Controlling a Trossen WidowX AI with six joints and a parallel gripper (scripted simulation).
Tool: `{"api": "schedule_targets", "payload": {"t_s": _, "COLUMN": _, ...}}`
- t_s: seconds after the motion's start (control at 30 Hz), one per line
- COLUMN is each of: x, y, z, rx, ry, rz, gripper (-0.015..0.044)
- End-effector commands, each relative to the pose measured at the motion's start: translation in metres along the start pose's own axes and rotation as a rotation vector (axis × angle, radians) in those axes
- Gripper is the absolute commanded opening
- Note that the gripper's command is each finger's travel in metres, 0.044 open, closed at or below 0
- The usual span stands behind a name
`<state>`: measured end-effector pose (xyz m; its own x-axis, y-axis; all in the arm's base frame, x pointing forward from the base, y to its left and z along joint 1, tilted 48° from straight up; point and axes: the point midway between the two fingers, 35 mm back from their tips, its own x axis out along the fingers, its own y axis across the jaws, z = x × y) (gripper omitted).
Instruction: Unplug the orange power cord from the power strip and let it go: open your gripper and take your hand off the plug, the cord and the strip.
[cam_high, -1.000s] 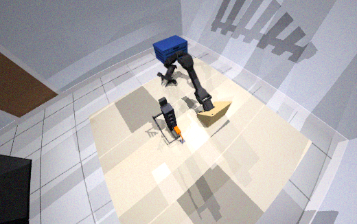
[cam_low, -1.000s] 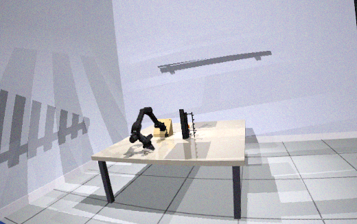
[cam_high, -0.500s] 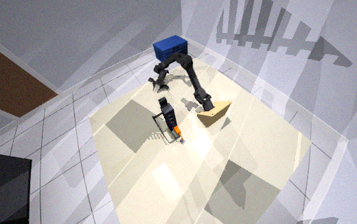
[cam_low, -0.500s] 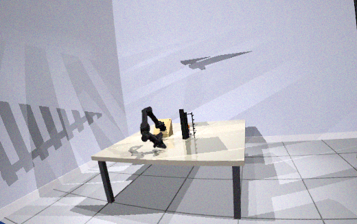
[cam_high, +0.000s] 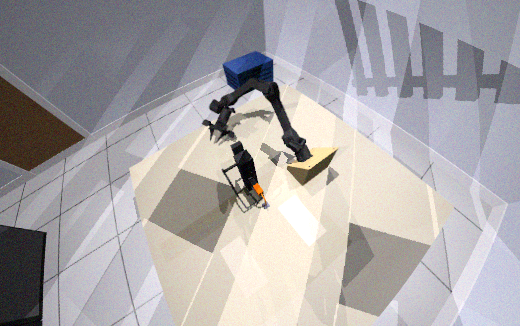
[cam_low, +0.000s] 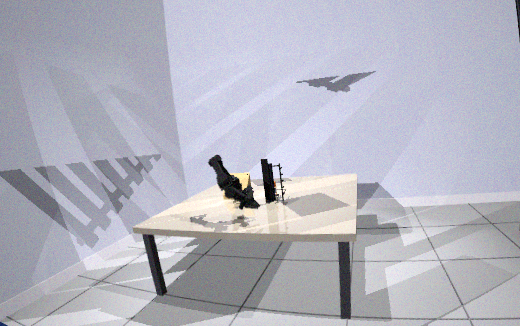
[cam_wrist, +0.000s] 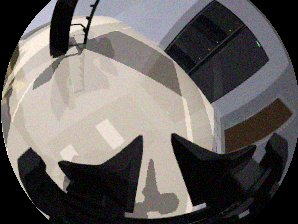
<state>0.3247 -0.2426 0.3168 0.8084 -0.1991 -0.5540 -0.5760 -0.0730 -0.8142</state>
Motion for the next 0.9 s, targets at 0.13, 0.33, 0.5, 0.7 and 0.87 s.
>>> {"api": "schedule_targets", "payload": {"t_s": 0.13, "x": 0.027, "y": -0.023, "z": 0.048, "rx": 0.004, "ry": -0.052, "rz": -0.019, "gripper": 0.0160}}
{"api": "schedule_targets", "payload": {"t_s": 0.33, "x": 0.041, "y": -0.040, "z": 0.087, "rx": 0.008, "ry": -0.093, "rz": -0.039, "gripper": 0.0160}}
{"api": "schedule_targets", "payload": {"t_s": 0.5, "x": 0.051, "y": -0.052, "z": 0.122, "rx": 0.013, "ry": -0.129, "rz": -0.056, "gripper": 0.0160}}
{"api": "schedule_targets", "payload": {"t_s": 0.7, "x": 0.059, "y": -0.063, "z": 0.169, "rx": 0.023, "ry": -0.176, "rz": -0.071, "gripper": 0.0160}}
{"api": "schedule_targets", "payload": {"t_s": 0.87, "x": 0.063, "y": -0.069, "z": 0.213, "rx": 0.033, "ry": -0.221, "rz": -0.077, "gripper": 0.0160}}
